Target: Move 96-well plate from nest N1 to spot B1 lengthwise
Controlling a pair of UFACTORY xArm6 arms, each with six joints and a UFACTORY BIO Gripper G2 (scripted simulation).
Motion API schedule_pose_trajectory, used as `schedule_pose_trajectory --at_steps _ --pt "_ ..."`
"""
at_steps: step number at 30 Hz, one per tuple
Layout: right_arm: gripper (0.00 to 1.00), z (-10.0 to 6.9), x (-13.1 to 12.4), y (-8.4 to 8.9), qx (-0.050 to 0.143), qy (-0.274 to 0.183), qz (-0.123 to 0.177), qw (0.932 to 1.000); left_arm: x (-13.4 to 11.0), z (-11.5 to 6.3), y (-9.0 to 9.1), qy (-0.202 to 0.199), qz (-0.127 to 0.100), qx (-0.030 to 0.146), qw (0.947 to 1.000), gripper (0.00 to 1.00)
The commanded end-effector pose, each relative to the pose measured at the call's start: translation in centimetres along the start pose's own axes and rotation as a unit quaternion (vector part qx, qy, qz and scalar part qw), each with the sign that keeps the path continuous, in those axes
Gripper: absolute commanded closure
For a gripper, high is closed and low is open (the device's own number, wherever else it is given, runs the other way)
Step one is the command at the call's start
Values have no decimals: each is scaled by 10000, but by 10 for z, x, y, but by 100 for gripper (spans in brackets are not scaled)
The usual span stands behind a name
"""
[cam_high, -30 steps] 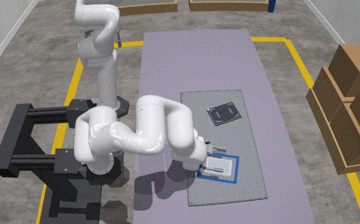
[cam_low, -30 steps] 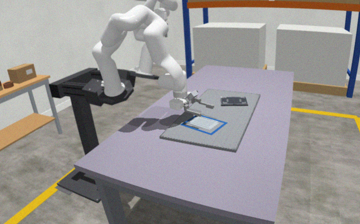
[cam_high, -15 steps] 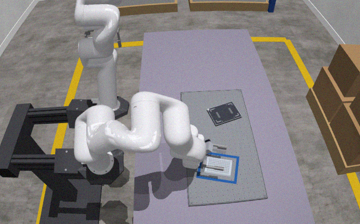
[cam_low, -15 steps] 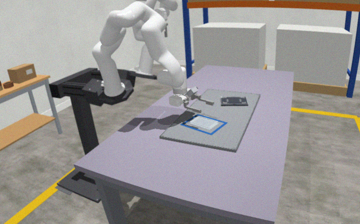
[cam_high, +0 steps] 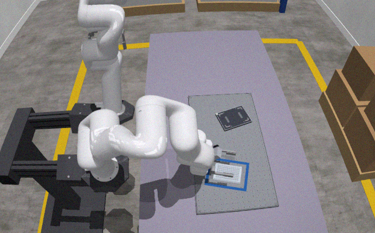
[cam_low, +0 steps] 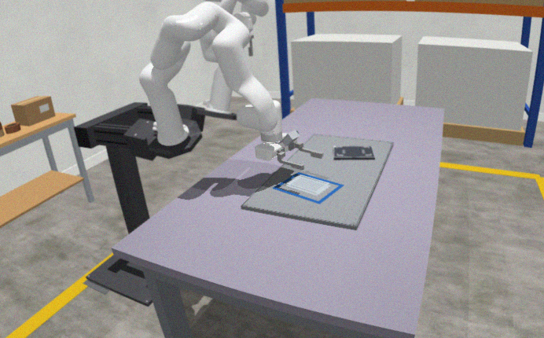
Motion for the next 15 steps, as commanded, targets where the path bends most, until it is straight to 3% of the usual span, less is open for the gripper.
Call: schedule_pose_trajectory --at_steps 1,5,7,8,15 --pt "63 0 -6 20 14 590 8 9983 0 -1 0 3 1 -10 10000 0" --pt "63 0 -12 40 47 1252 7 9921 0 -1 0 3 1 -10 10000 0" --pt "63 0 -12 40 47 1252 7 9921 0 -1 0 3 1 -10 10000 0" --pt "63 0 -14 45 56 1417 6 9899 0 -1 0 3 1 -10 10000 0" --pt "63 -3 -11 80 56 1435 7 9896 0 -1 0 3 1 -10 10000 0"
Point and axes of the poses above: on each arm, the point midway between the two finger pads, its own z axis out along the fingers, its own x axis across the jaws, y = z × x, the point moved 6 cm from there along -z, back along the fingers, and after that the axes turned 3 degrees about z, right-handed, at the moved point
